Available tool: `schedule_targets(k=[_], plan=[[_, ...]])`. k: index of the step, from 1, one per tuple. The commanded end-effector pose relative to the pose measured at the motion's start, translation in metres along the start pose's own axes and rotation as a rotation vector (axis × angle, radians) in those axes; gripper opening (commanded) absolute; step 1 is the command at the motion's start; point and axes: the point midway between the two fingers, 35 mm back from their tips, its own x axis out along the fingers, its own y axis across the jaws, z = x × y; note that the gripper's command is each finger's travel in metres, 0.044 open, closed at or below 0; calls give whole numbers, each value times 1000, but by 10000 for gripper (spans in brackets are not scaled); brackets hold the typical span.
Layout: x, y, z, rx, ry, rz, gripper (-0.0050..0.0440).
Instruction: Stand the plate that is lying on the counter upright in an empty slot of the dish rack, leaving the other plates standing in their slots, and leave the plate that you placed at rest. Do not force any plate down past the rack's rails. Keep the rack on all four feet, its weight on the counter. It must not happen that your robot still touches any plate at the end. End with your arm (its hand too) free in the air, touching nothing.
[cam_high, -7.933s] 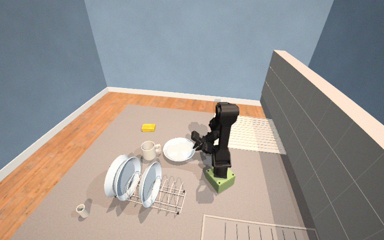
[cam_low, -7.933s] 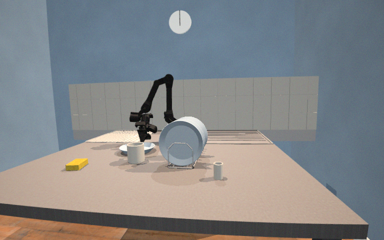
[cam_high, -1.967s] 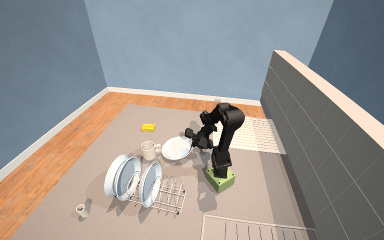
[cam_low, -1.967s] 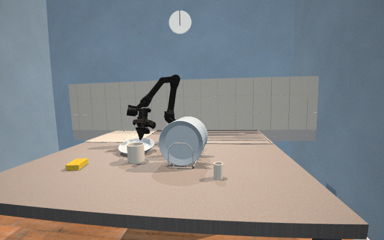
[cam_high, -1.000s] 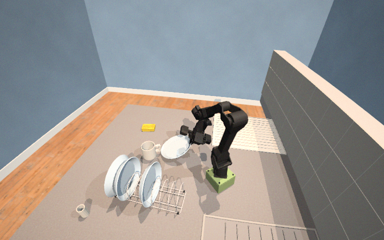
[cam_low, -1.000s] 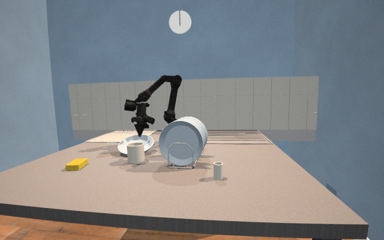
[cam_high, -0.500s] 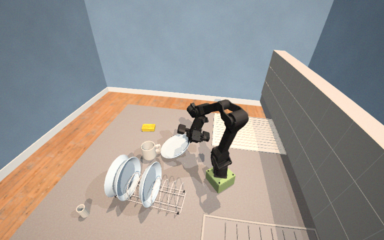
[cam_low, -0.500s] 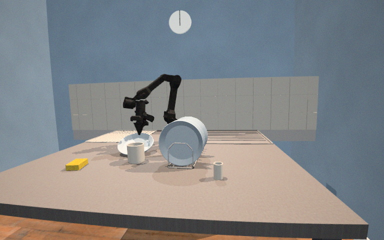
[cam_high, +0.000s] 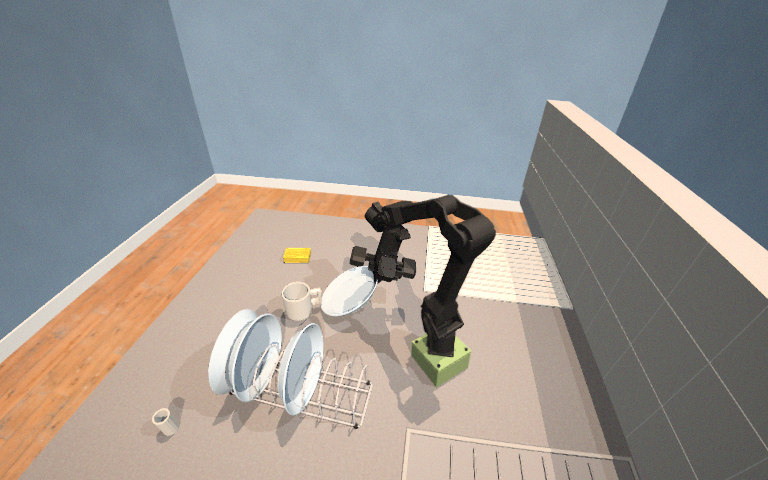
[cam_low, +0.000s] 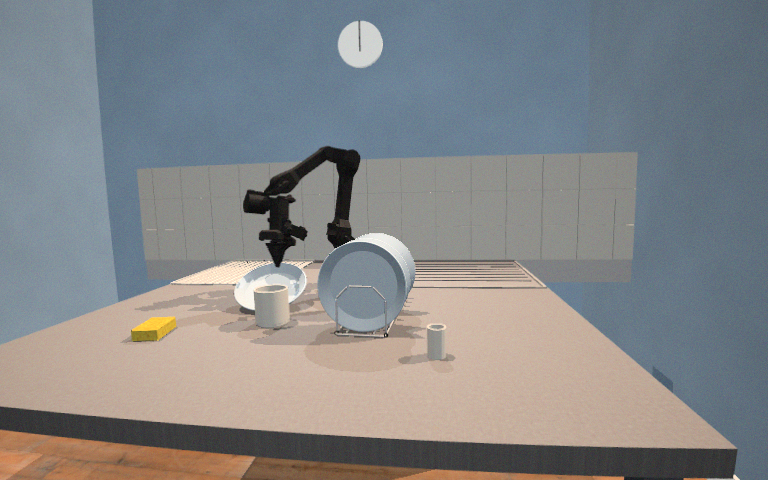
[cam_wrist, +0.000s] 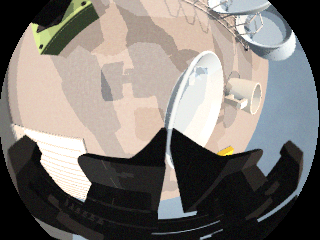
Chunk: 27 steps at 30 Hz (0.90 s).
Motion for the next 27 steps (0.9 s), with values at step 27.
schedule_targets(k=[27], plan=[[-24, -14, -2, 153, -45, 82, 0]])
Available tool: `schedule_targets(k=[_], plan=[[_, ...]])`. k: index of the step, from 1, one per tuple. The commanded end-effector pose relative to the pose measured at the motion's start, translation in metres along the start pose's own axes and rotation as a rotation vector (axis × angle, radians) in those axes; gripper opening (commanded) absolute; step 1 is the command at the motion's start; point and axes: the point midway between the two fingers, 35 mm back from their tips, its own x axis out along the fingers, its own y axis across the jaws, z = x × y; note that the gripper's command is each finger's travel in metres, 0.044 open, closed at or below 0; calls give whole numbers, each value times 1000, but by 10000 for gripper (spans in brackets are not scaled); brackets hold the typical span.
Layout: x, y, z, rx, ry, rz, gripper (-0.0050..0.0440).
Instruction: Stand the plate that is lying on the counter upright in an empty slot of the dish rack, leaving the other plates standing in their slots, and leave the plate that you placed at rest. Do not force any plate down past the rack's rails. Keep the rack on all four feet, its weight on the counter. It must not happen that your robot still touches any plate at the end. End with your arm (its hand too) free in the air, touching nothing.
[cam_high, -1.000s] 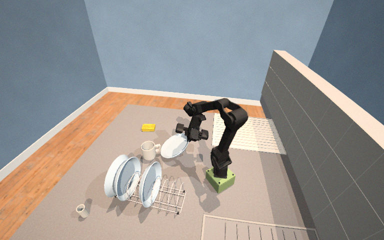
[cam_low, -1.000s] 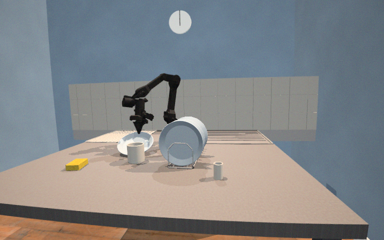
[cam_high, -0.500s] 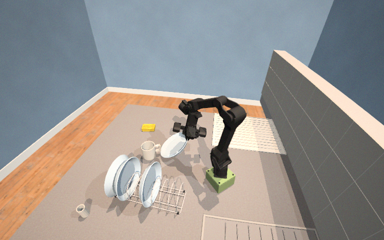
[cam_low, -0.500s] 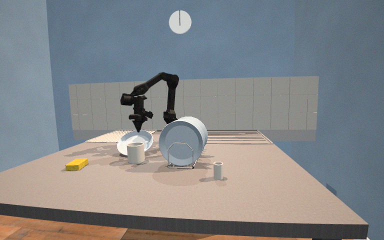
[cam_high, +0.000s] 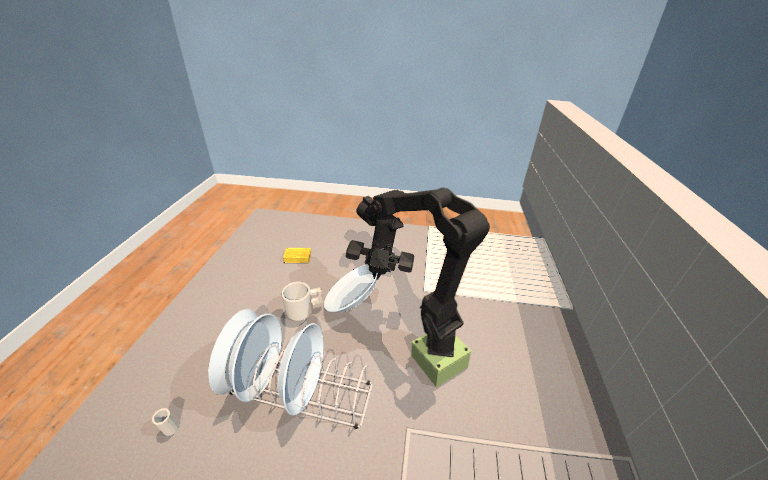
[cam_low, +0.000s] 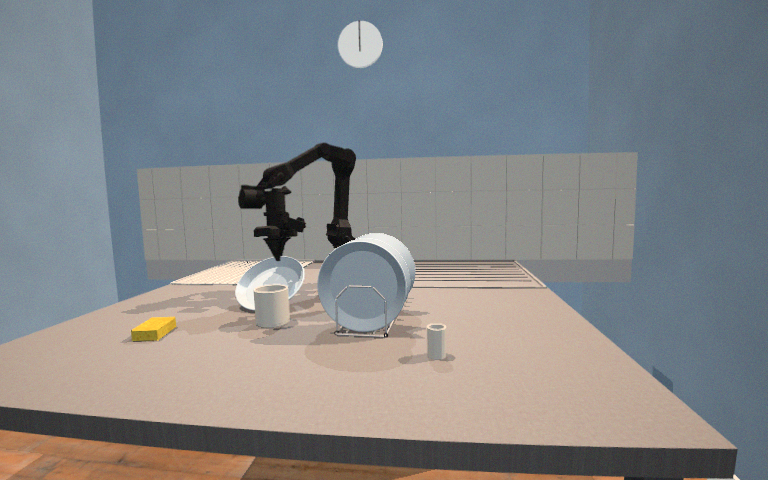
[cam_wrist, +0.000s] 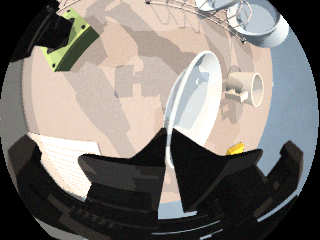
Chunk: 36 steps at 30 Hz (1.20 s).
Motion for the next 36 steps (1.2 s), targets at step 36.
schedule_targets(k=[36], plan=[[-53, -10, -3, 390, -142, -56, 0]])
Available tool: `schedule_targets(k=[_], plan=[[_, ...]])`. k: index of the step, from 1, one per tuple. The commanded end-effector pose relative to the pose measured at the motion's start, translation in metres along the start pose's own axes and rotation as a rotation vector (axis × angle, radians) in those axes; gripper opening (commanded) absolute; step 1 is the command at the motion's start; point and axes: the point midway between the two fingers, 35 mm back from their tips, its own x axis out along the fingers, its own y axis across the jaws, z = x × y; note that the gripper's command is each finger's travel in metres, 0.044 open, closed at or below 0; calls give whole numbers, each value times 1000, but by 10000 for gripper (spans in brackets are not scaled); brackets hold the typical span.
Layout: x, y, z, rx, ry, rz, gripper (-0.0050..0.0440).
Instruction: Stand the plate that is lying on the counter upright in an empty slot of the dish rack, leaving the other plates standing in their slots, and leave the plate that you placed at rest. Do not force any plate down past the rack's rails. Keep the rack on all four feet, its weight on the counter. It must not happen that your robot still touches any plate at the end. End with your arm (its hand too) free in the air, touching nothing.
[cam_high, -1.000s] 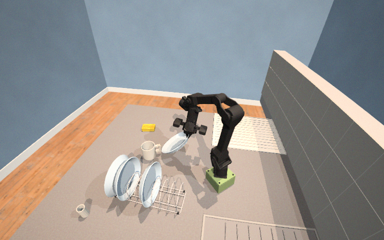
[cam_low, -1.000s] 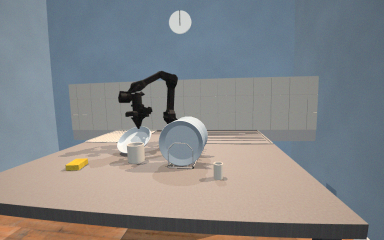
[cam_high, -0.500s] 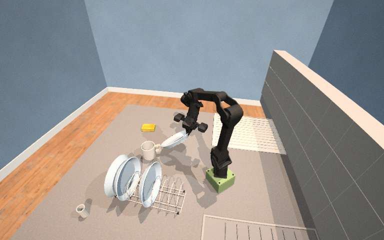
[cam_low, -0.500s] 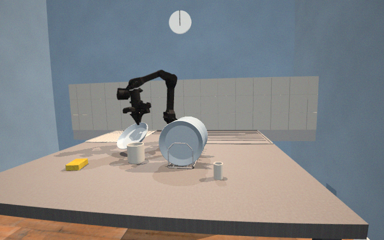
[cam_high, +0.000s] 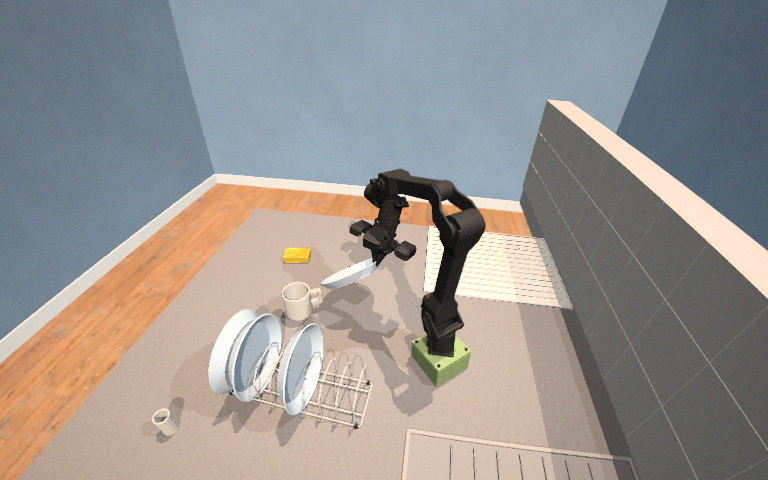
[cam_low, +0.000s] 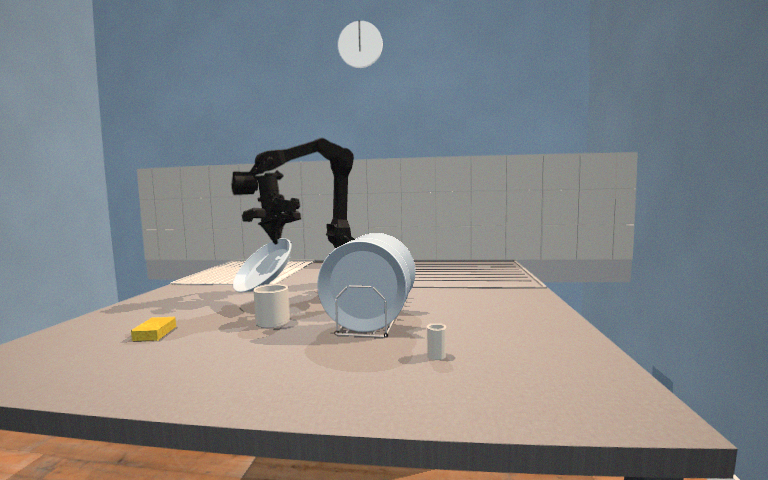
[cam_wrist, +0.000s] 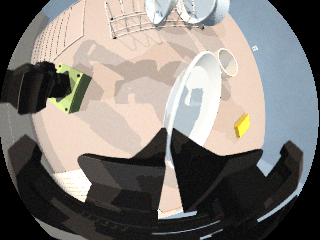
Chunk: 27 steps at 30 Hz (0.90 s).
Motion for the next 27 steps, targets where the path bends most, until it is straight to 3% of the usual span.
schedule_targets(k=[1, 16, 27], plan=[[-3, -4, 1, 0, -8, -18, 0], [-4, -4, 1, 2, -9, -19, 0], [-22, -6, 4, 184, -72, -27, 0]])
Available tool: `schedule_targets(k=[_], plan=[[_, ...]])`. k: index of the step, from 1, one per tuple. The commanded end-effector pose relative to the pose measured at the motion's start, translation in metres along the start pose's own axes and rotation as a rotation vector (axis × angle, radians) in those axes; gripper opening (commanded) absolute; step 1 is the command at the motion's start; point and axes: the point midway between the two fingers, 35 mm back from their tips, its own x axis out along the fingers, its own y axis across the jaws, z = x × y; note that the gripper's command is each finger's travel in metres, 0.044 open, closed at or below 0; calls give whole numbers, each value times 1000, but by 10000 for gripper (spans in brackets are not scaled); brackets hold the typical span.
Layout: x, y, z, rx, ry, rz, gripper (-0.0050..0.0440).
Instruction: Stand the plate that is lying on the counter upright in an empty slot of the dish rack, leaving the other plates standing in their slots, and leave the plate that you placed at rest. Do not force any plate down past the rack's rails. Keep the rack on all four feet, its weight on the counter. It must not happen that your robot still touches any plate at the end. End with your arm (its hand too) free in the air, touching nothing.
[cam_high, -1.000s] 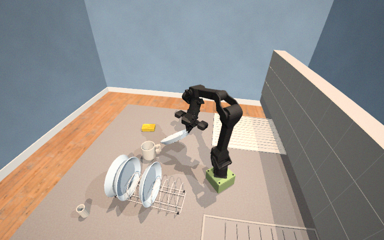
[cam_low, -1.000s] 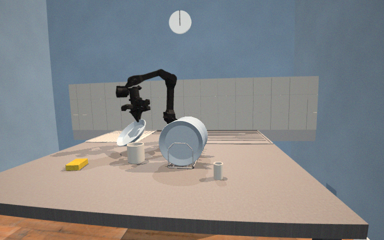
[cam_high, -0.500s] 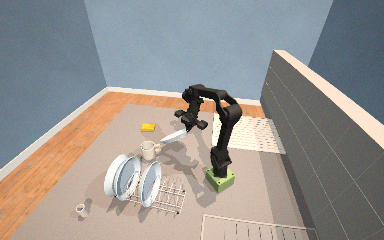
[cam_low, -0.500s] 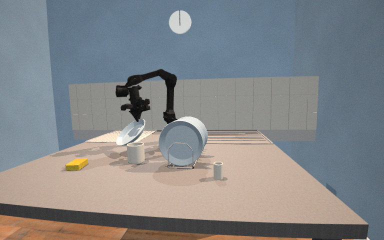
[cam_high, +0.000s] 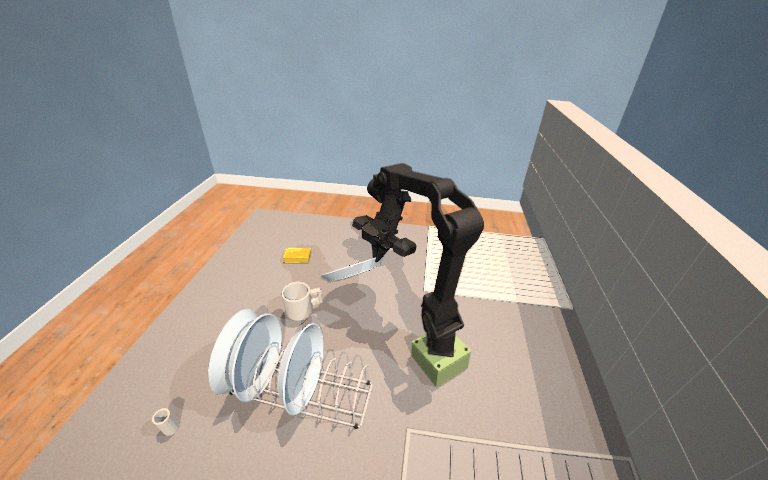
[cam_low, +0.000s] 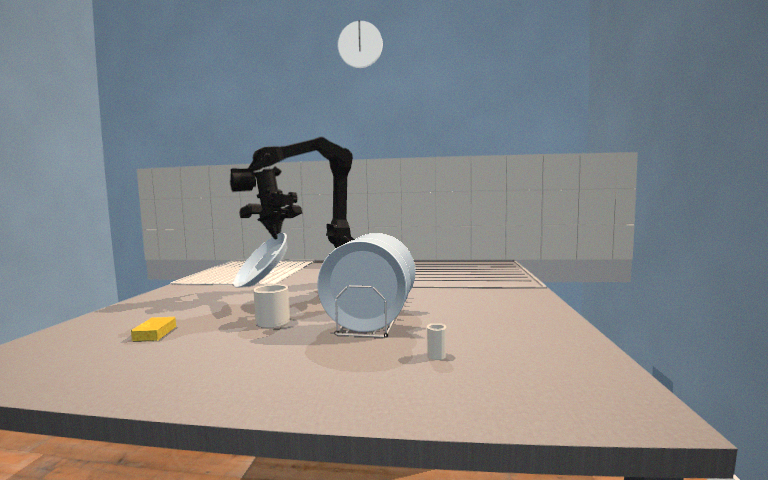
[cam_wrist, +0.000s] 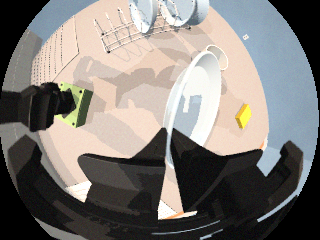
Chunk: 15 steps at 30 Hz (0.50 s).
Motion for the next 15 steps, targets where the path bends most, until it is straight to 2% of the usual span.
schedule_targets(k=[1, 15], plan=[[-7, -4, 2, 34, -22, -20, 0], [-30, -6, 7, 258, -100, -24, 0]])
